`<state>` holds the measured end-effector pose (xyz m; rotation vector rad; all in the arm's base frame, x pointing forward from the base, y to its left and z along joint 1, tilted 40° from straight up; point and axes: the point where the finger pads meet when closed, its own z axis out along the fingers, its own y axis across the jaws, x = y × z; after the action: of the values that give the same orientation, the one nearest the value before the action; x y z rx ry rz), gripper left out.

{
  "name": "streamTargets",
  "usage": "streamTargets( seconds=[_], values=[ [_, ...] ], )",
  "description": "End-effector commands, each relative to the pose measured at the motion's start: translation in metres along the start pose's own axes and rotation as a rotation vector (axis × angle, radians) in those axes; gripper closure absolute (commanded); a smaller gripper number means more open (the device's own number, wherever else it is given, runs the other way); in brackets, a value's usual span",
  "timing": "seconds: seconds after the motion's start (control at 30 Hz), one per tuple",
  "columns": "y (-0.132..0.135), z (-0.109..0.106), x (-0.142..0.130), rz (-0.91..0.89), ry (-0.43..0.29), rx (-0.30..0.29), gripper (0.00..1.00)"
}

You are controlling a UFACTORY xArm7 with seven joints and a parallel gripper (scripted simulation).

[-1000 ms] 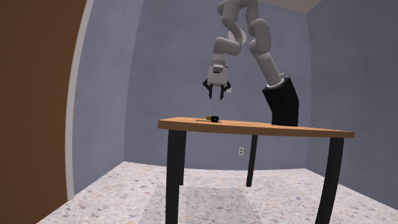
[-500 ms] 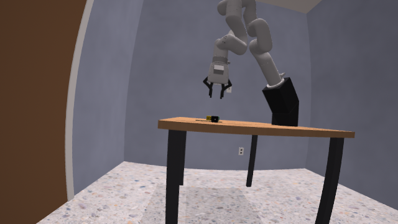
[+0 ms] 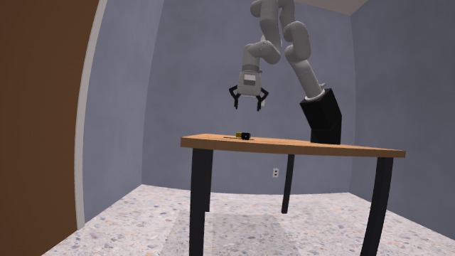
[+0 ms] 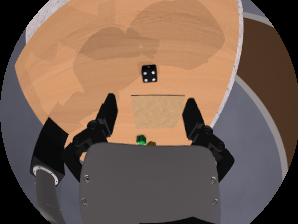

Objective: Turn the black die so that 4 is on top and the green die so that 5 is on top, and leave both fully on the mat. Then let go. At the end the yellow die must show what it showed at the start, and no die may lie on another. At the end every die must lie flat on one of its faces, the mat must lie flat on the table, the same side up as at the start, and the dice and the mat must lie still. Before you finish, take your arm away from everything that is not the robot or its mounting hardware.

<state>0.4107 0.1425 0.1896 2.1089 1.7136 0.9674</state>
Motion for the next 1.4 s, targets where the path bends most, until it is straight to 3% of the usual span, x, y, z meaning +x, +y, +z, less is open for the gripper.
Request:
streamTargets(
  seconds=[0.0, 0.3, 0.33, 1.37],
  values=[
    [0.003, 0.005, 0.001, -0.042, -0.013, 0.021, 0.00],
    [0.000, 0.025, -0.011, -0.172, -0.022, 0.028, 0.00],
    [0.000, 0.025, -0.011, -0.172, -0.022, 0.028, 0.53],
    [0.000, 0.025, -0.011, -0.172, -0.022, 0.028, 0.53]
  ],
)
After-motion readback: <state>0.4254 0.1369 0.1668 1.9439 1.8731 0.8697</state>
